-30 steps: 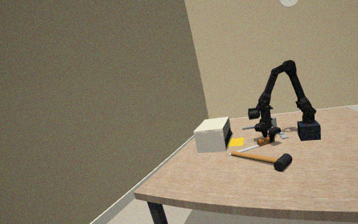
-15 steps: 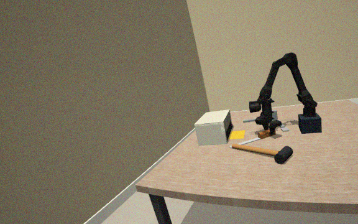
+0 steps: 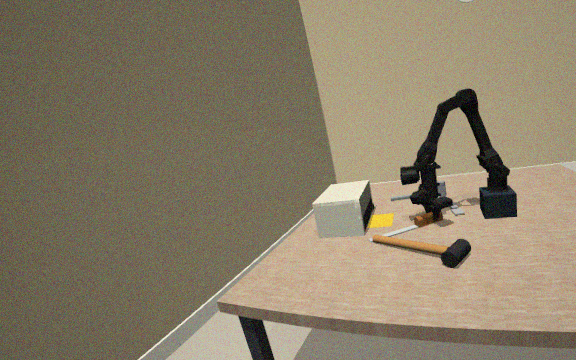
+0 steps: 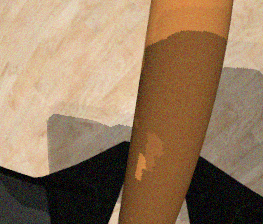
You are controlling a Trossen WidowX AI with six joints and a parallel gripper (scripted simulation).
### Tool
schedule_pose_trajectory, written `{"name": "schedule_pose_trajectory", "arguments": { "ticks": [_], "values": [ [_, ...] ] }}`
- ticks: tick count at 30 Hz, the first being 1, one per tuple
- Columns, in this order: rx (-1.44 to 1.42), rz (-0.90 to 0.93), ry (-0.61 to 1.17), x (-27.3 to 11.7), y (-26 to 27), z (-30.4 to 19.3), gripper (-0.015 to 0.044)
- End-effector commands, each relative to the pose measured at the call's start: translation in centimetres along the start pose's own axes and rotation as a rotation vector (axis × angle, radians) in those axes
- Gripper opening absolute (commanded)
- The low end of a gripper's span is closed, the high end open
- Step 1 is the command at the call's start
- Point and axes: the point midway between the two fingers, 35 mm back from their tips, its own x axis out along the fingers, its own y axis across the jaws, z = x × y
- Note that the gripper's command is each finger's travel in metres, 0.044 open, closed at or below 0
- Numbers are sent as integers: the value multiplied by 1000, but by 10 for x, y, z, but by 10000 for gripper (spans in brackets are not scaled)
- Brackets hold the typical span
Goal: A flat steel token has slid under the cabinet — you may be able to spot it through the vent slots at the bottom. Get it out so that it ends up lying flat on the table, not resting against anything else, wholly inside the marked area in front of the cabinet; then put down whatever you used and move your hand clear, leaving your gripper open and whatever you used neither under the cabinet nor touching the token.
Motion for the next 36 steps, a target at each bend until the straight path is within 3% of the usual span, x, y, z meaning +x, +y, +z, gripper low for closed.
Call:
{"name": "schedule_pose_trajectory", "arguments": {
  "ticks": [1,8,15,19,22,36],
  "values": [
    [1,-2,-1,0,0,0,0],
    [14,-1,0,0,0,0,0],
    [2,0,0,0,0,0,184],
    [2,0,0,0,0,0,200],
    [5,4,6,0,0,0,270],
    [5,4,6,-11,0,-2,270]
  ]
}}
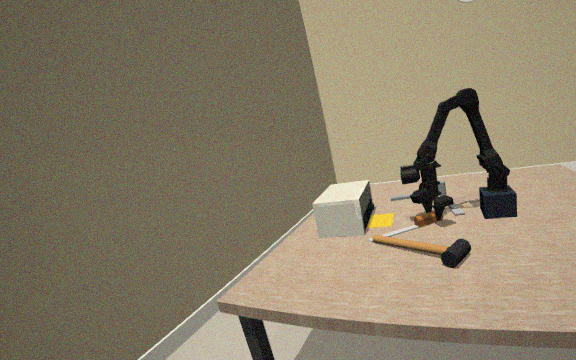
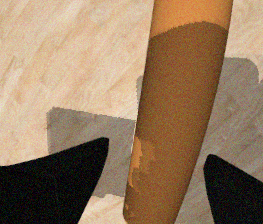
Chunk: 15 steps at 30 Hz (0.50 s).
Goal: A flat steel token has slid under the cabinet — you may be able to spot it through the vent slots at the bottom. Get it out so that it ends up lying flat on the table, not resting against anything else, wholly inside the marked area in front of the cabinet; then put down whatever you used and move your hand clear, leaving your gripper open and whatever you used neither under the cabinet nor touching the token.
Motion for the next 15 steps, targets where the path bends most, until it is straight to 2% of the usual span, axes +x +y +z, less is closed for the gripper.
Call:
{"name": "schedule_pose_trajectory", "arguments": {
  "ticks": [1,15],
  "values": [
    [-1,-2,-8,-10,-1,1,270],
    [6,-2,-8,-58,-1,-1,270]
  ]
}}
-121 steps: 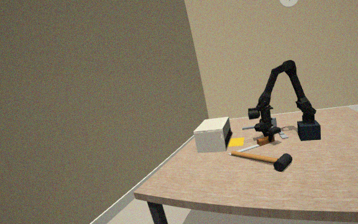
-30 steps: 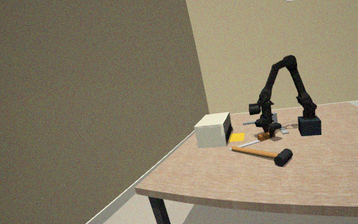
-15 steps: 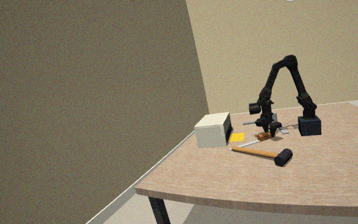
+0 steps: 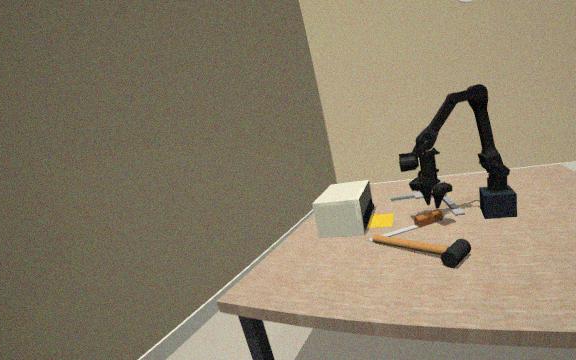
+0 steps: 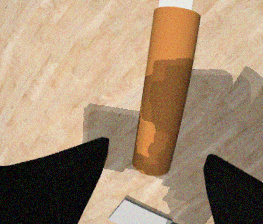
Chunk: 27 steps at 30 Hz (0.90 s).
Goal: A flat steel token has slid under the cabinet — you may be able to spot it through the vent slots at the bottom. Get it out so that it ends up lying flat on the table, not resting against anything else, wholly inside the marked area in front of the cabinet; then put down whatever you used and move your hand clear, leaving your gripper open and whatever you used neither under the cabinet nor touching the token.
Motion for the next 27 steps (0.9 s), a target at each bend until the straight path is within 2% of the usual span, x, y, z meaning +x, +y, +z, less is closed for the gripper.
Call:
{"name": "schedule_pose_trajectory", "arguments": {
  "ticks": [1,27],
  "values": [
    [0,-2,-8,-13,-1,2,270],
    [149,-2,-8,-20,-1,1,270]
  ]
}}
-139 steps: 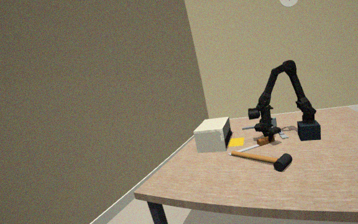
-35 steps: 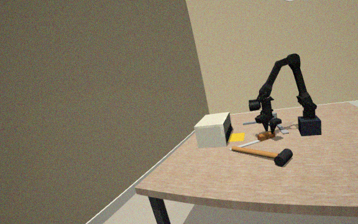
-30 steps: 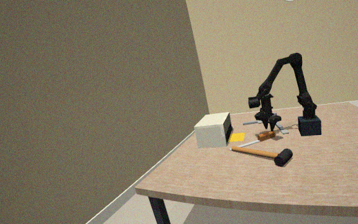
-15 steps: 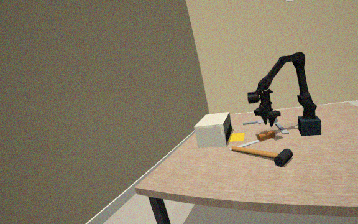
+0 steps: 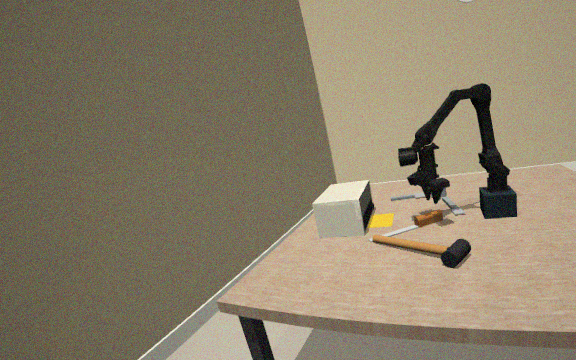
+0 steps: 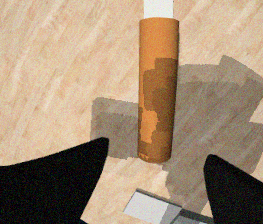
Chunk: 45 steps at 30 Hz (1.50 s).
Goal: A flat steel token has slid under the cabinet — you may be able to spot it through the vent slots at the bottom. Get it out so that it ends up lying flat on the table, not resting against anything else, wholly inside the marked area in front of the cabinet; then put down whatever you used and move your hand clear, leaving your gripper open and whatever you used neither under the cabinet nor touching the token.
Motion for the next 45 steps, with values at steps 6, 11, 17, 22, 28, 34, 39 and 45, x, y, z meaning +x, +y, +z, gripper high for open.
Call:
{"name": "schedule_pose_trajectory", "arguments": {
  "ticks": [6,11,17,22,28,34,39,45],
  "values": [
    [73,1,0,0,0,0,270],
    [113,1,0,0,0,0,270],
    [160,1,0,0,0,0,270],
    [200,1,0,0,0,0,270],
    [248,1,0,0,0,0,270],
    [296,1,0,0,0,0,270],
    [336,1,0,0,0,0,270],
    [384,1,0,0,0,0,270]
  ]
}}
